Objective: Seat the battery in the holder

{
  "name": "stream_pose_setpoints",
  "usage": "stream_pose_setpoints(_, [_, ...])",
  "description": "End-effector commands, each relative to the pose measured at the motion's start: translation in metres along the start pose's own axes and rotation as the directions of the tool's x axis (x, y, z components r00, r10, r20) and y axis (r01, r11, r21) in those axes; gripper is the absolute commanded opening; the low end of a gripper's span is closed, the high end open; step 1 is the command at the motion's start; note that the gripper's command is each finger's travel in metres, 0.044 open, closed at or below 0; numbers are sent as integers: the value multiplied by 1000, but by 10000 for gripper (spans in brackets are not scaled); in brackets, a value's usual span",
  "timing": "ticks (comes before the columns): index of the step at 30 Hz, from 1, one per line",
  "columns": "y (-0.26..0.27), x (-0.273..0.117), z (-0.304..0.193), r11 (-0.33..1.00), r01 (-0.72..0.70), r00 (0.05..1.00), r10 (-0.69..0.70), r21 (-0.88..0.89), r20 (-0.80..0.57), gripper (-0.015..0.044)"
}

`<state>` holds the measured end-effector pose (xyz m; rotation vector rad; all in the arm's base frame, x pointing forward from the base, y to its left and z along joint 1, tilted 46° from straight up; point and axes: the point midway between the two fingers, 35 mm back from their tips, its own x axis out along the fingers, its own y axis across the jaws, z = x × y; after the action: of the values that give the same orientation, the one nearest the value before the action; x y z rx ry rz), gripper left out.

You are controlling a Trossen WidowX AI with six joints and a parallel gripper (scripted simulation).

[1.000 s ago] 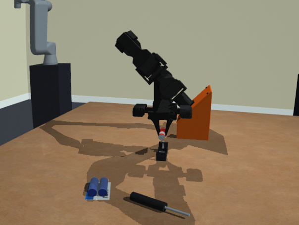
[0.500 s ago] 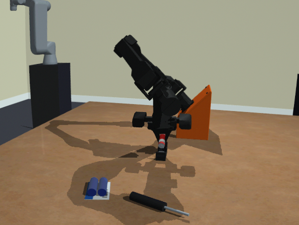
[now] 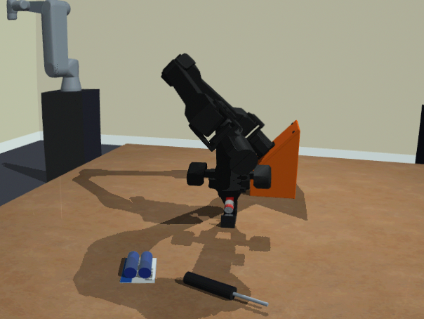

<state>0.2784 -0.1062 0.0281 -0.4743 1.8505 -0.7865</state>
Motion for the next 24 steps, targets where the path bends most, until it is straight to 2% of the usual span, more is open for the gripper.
stream_pose_setpoints(1, [1,2,2,1000,-2,1000,2,1,-31,68])
stream_pose_setpoints(24, [1,9,9,1000,1,986,0,4,-167,68])
